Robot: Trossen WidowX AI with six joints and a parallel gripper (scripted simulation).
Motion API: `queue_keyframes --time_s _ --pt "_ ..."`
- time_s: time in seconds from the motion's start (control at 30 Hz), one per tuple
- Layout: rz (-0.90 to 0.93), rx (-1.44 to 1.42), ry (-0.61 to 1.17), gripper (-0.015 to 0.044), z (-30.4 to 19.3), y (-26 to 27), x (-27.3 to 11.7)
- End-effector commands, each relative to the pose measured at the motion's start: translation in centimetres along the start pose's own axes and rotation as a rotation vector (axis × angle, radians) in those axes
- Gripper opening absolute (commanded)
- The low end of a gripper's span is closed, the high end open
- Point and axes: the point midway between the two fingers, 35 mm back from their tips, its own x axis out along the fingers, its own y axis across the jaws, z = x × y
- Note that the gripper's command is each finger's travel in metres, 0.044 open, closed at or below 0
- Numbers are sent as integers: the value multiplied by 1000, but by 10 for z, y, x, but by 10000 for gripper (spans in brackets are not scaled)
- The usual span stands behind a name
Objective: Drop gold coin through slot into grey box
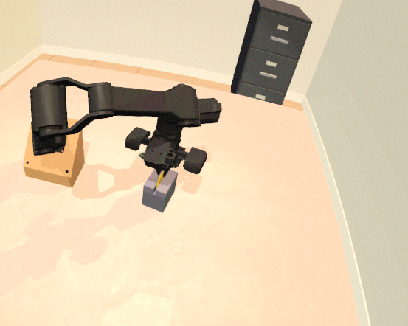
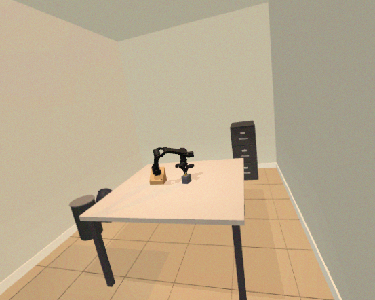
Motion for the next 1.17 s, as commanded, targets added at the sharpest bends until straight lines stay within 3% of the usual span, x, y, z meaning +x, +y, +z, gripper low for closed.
queue_keyframes --time_s 0.0,0.07,0.33,0.6,0.7,1.13 --pt "0 0 0 131 0 0 0" --pt "0 0 0 161 0 0 0" --pt "0 0 0 161 0 0 0" --pt "-1 -1 1 371 0 0 -20" --pt "-4 -4 -4 440 2 -2 -50" --pt "-5 -4 -7 440 3 -3 -59"
